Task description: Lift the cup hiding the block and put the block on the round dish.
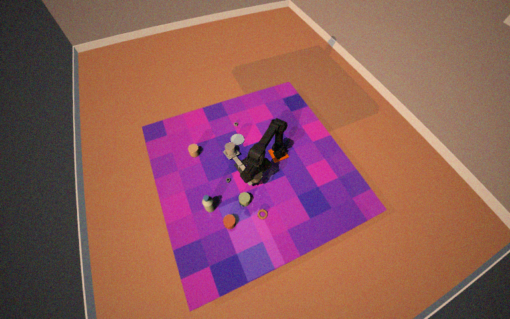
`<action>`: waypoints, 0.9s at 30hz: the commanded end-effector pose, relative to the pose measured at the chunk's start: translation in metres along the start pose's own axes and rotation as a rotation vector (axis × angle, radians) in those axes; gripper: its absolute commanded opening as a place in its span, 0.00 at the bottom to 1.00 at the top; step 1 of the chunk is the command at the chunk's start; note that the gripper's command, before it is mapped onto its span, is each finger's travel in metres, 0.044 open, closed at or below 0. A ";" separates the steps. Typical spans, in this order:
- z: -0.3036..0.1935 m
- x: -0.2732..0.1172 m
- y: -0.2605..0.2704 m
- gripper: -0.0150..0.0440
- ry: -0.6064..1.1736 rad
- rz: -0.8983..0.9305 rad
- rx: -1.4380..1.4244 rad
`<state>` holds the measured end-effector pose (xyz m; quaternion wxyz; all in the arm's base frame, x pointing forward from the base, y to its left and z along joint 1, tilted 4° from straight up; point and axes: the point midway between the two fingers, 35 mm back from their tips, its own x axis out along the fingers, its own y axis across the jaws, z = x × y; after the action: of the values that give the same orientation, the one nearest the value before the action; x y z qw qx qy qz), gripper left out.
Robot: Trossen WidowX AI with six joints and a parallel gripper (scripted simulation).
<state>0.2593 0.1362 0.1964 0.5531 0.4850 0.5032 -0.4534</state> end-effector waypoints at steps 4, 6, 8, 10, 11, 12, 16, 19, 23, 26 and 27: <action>-0.051 0.039 -0.006 0.25 0.001 -0.005 0.003; -0.066 0.050 -0.010 0.25 0.003 -0.002 0.014; -0.081 0.062 -0.015 0.25 0.006 0.002 0.025; -0.090 0.069 -0.019 0.25 0.008 0.003 0.033; -0.091 0.070 -0.020 0.25 0.009 0.004 0.034; -0.091 0.070 -0.020 0.25 0.009 0.004 0.034; -0.092 0.074 -0.020 0.25 0.009 0.004 0.034; -0.092 0.085 -0.019 0.25 0.009 0.004 0.034; -0.092 0.102 -0.019 0.25 0.009 0.004 0.034; -0.092 0.109 -0.020 0.25 0.008 0.004 0.034; -0.092 0.109 -0.020 0.25 0.008 0.004 0.034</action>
<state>0.2368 0.2229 0.0894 0.5433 0.4946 0.4982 -0.4604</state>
